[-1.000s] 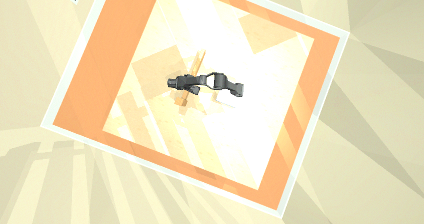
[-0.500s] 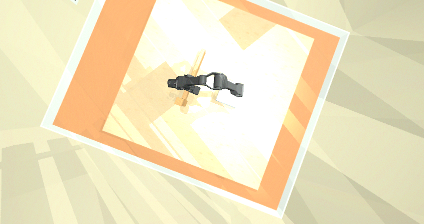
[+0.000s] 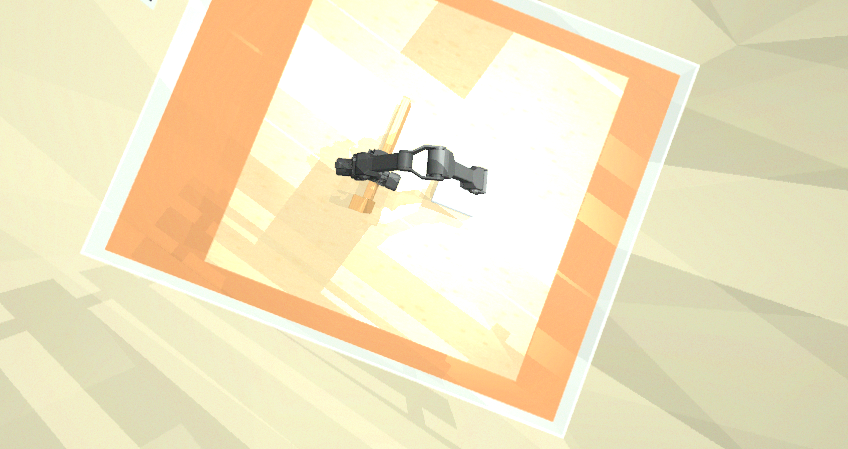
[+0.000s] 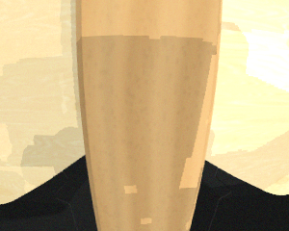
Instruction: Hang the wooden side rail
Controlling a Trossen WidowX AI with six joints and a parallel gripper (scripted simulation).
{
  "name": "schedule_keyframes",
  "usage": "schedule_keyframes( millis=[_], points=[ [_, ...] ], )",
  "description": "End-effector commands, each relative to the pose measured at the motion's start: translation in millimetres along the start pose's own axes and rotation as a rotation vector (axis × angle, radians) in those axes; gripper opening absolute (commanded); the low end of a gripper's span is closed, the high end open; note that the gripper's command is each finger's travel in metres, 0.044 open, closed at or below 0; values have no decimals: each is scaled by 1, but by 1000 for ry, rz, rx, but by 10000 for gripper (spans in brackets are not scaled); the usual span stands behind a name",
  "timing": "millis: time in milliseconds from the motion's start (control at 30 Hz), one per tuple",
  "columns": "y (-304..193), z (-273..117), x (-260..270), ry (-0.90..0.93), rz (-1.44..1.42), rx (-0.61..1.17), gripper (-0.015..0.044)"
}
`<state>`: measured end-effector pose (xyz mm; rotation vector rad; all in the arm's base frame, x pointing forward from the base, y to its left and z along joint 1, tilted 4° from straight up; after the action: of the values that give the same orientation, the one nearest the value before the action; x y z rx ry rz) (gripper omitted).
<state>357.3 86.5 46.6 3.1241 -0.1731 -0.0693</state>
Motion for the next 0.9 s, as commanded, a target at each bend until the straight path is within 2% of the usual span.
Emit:
schedule_keyframes(
  millis=[0,433,867],
  points=[
    [-1,1,0,2,0,6,0],
    [-1,3,0,2,0,6,0],
    [0,-1,0,-1,0,0,341]
  ],
)
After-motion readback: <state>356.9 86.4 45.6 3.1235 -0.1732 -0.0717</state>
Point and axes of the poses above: the point midway between the two fingers, 35 mm back from their tips, its own z axis out along the fingers, its own x axis across the jaws, y = z × x, the point moved 9 cm from there along -z, back along the fingers, and after that the axes turned 3 degrees about z, right-handed, at the moved point
